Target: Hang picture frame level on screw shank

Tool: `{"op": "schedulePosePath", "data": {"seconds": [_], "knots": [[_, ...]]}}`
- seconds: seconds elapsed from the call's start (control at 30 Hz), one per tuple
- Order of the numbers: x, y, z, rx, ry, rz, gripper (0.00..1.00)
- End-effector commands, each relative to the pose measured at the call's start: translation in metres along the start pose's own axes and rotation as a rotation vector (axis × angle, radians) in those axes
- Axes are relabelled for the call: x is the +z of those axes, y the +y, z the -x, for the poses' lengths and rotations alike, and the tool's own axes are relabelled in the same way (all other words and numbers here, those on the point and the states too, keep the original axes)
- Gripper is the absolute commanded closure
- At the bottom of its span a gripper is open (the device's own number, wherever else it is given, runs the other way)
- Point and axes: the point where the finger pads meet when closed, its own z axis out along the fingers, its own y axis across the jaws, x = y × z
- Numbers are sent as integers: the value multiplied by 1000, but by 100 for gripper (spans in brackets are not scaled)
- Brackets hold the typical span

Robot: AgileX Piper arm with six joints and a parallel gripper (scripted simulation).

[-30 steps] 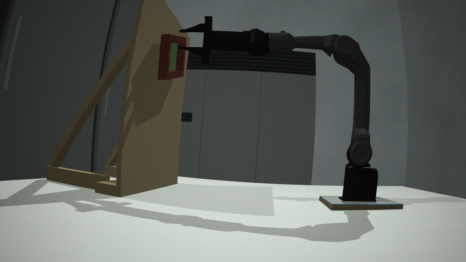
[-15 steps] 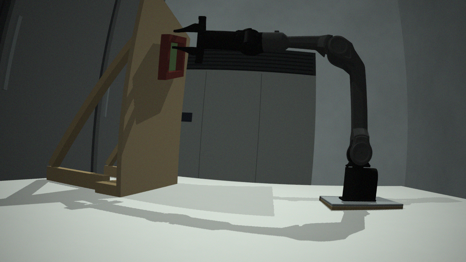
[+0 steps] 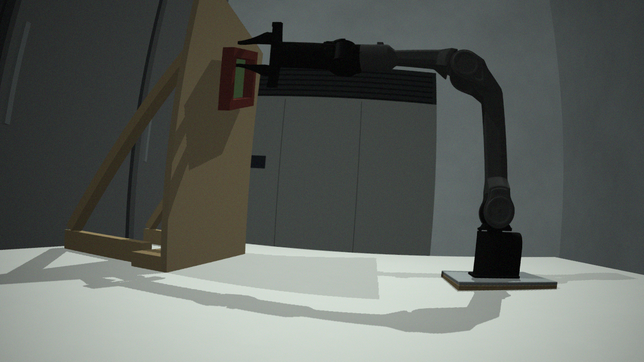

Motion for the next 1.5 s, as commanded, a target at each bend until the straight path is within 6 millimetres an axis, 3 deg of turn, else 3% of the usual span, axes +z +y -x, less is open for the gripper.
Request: {"op": "schedulePosePath", "data": {"seconds": [0.0, 1.3, 1.33, 1.47], "knots": [[0, -1, 0, 0, 0, -1, 37], [0, -1, 0, 0, 0, -1, 37], [0, -1, 0, 0, 0, -1, 100], [0, -1, 0, 0, 0, -1, 100]]}}
